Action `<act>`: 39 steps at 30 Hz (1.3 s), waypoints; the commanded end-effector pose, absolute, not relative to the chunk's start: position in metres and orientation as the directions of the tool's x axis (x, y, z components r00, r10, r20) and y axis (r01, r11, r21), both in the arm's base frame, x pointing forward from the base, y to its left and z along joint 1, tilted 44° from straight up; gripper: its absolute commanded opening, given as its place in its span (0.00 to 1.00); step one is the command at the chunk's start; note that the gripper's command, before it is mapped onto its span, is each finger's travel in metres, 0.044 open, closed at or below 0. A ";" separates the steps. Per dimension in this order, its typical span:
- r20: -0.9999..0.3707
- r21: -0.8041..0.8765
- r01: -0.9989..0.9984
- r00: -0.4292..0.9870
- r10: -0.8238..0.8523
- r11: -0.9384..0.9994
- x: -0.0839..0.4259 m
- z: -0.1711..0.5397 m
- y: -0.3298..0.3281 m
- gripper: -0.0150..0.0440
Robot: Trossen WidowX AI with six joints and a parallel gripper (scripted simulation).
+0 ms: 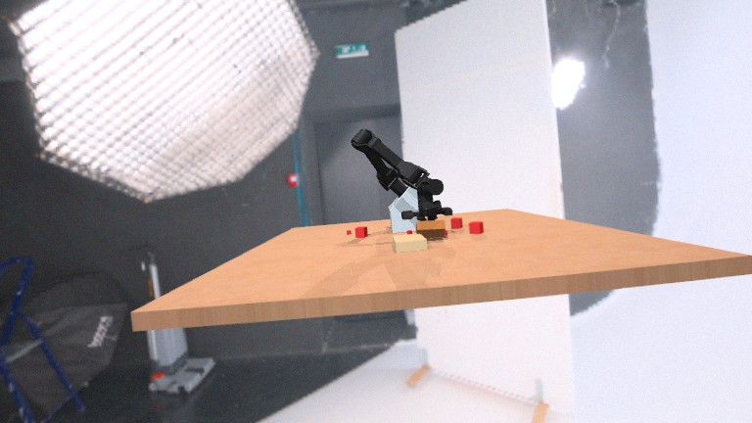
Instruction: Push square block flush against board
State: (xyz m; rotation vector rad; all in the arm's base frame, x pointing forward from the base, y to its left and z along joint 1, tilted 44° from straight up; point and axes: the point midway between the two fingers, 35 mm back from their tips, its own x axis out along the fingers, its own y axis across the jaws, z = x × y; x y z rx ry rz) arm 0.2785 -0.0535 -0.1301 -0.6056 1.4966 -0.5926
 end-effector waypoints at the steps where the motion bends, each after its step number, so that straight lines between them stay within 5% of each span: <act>1: -0.720 -0.694 -0.008 0.000 -0.694 0.720 0.286 -0.130 -0.054 0.25; 39: -0.720 -0.694 -0.006 0.002 -0.694 0.720 0.329 -0.128 -0.055 0.25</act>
